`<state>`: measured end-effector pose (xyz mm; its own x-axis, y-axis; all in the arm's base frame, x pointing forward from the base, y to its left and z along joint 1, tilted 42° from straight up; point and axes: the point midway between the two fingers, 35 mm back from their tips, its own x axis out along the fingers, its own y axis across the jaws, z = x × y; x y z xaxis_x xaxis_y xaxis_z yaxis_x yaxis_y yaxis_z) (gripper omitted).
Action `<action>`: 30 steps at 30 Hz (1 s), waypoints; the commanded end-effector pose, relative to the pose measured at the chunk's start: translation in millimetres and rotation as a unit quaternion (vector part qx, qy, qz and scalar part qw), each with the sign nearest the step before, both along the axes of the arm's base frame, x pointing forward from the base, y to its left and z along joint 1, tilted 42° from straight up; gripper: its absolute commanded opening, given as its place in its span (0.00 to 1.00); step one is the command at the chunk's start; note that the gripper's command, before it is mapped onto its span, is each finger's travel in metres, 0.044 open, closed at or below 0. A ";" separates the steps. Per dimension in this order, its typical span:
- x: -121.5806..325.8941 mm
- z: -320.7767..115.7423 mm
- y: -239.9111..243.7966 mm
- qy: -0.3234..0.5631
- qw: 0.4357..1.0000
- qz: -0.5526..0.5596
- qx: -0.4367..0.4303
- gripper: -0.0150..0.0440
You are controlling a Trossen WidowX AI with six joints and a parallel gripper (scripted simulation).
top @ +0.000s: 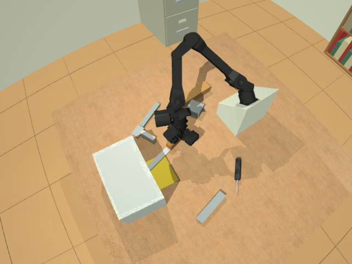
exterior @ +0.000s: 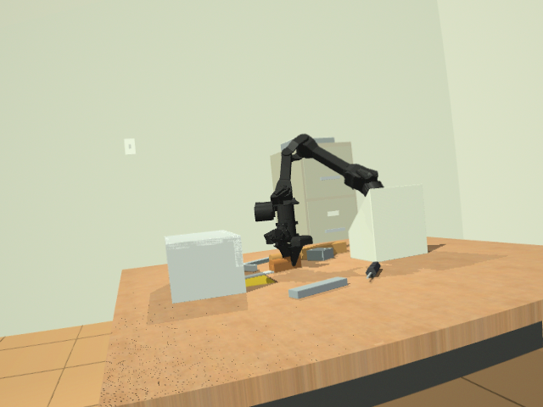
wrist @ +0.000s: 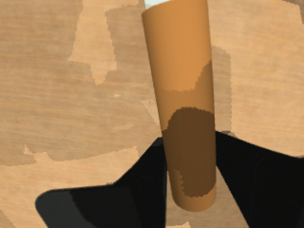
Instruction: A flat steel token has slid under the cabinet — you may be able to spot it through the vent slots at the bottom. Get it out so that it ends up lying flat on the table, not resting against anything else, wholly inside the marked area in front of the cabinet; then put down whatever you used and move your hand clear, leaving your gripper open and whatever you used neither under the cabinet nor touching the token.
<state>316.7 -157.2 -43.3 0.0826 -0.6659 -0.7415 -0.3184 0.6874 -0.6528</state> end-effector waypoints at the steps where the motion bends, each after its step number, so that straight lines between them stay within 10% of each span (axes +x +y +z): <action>1: -6.8 0.1 -2.6 0.003 1.000 0.000 0.001 0.25; 30: -39.8 6.8 -14.5 0.004 1.000 0.000 0.001 0.25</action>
<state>283.3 -169.4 -36.3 0.0817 -0.6668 -0.7407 -0.3197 0.6864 -0.6532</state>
